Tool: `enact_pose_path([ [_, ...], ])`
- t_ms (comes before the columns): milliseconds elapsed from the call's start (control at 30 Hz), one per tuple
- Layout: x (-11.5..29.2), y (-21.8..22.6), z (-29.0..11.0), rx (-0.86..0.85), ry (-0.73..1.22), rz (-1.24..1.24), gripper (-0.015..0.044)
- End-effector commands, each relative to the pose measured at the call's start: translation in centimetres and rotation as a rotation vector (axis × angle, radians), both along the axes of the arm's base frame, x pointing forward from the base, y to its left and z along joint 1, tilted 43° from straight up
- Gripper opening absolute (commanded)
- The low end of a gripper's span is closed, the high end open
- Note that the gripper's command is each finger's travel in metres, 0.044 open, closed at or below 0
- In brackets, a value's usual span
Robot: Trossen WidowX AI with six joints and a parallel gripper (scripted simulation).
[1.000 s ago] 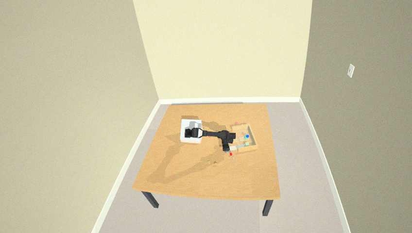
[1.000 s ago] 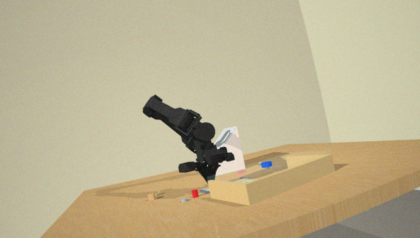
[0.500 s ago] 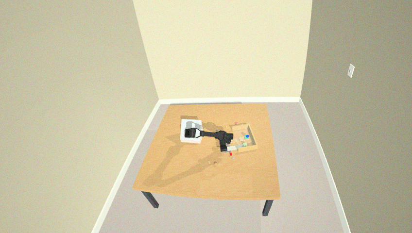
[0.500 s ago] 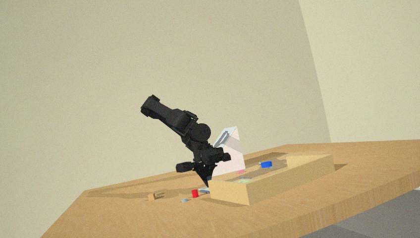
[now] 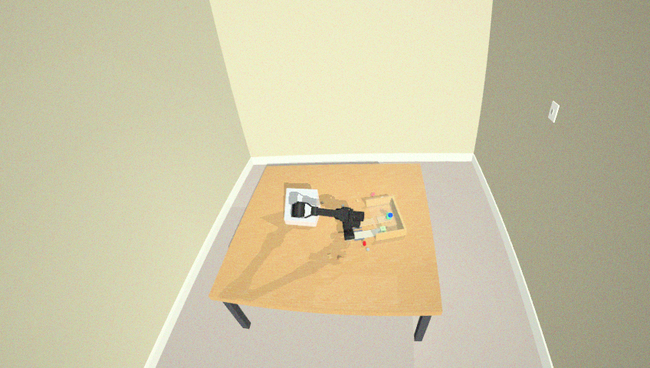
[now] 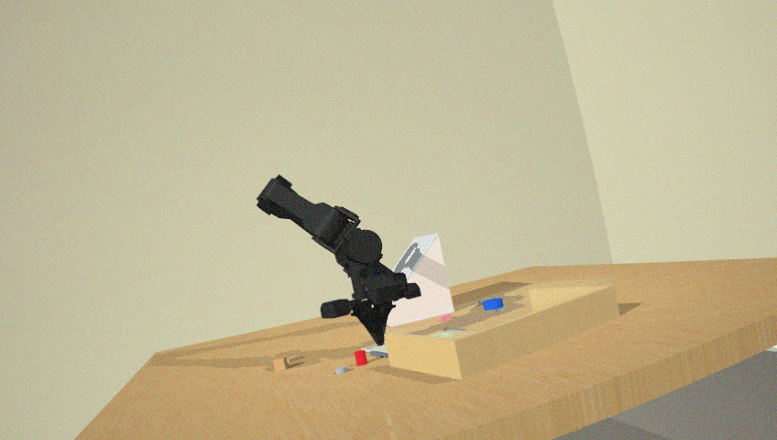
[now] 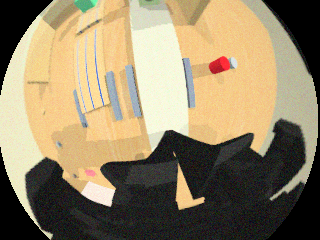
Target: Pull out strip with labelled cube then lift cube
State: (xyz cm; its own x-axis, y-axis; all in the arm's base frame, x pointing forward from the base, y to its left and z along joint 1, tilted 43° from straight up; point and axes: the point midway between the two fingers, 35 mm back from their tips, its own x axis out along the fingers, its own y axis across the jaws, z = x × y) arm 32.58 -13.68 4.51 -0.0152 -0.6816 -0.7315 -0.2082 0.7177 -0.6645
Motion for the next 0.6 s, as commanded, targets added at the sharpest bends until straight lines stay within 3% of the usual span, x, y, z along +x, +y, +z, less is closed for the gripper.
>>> enact_pose_path([
  [0, -1.2, -0.4, -0.3, 0.000, 0.021, -0.008, 0.0000],
  [567, -3.6, -0.8, 0.1, 0.000, 0.023, -0.008, 0.0000],
])
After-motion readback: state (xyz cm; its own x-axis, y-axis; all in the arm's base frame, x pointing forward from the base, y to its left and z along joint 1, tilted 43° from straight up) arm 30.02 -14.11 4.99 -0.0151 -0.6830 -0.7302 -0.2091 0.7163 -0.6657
